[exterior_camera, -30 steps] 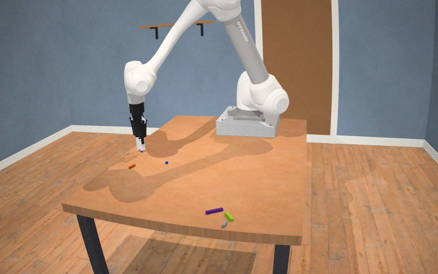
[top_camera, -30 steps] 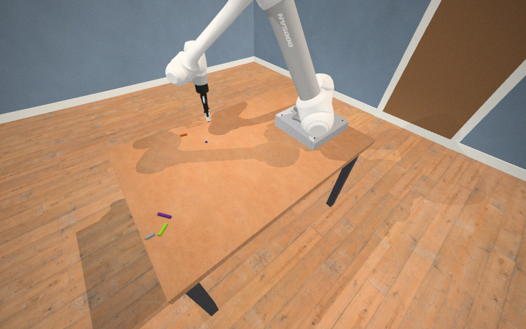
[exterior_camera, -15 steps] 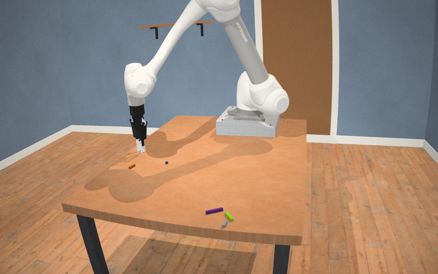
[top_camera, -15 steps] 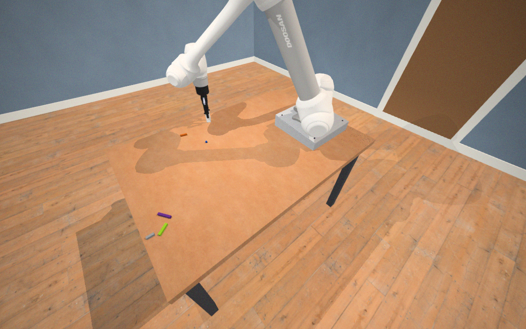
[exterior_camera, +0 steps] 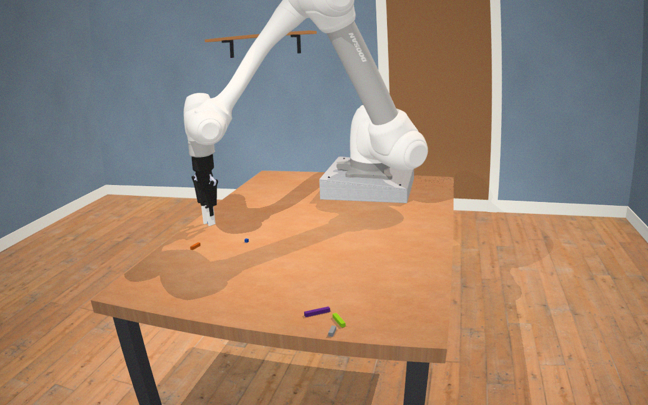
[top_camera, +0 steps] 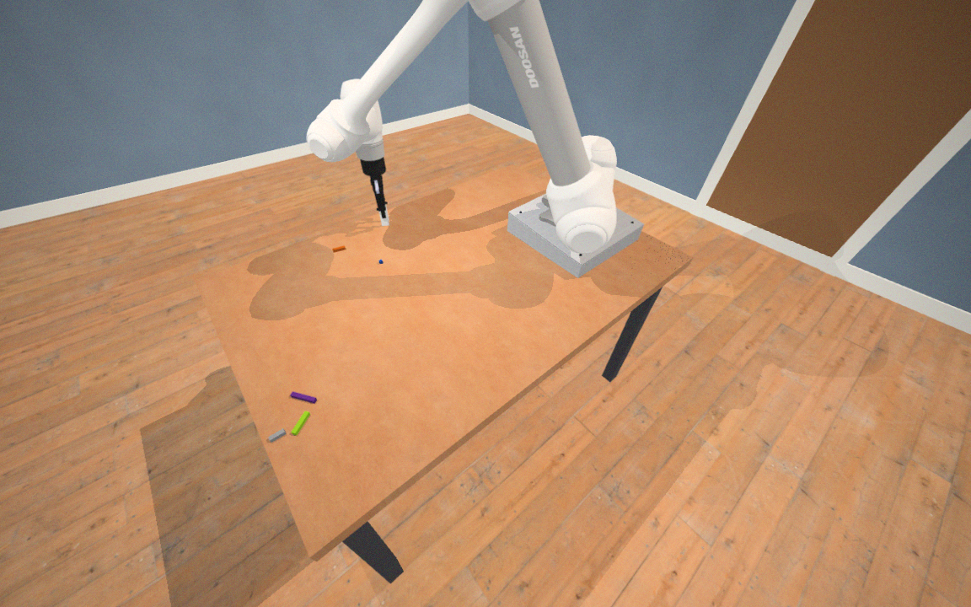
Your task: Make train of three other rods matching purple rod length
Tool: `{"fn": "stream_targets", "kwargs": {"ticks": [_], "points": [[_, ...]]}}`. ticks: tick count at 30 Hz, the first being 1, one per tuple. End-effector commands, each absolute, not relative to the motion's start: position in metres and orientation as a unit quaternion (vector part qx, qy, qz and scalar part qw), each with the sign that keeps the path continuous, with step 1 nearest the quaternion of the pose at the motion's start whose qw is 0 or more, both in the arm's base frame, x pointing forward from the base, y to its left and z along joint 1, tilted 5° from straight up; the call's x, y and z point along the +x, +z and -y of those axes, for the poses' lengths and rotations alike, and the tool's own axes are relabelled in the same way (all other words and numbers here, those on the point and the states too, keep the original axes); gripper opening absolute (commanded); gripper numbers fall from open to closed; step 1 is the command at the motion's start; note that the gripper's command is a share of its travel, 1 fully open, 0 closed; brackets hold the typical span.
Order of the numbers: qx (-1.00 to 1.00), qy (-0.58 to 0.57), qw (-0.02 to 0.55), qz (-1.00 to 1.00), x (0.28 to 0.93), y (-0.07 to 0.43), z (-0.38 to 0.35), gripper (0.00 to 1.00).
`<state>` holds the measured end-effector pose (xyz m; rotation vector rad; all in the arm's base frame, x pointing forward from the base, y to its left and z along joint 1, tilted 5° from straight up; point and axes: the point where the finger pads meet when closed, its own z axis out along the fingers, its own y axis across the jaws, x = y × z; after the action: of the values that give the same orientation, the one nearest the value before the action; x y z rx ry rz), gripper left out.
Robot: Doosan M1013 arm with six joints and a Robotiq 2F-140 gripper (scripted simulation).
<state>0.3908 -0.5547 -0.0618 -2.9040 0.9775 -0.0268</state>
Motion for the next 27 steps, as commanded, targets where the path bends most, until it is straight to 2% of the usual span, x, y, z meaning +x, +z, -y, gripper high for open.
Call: {"fn": "stream_targets", "kwargs": {"ticks": [1, 21, 22, 27], "points": [[-0.947, -0.009, 0.039, -0.319, 0.3908, -0.0616, 0.5547, 0.23], [-0.947, -0.009, 0.039, -0.319, 0.3908, -0.0616, 0.5547, 0.23], [-0.947, -0.009, 0.039, -0.319, 0.3908, -0.0616, 0.5547, 0.12], [-0.947, -0.009, 0.039, -0.319, 0.3908, -0.0616, 0.5547, 0.12]]}}
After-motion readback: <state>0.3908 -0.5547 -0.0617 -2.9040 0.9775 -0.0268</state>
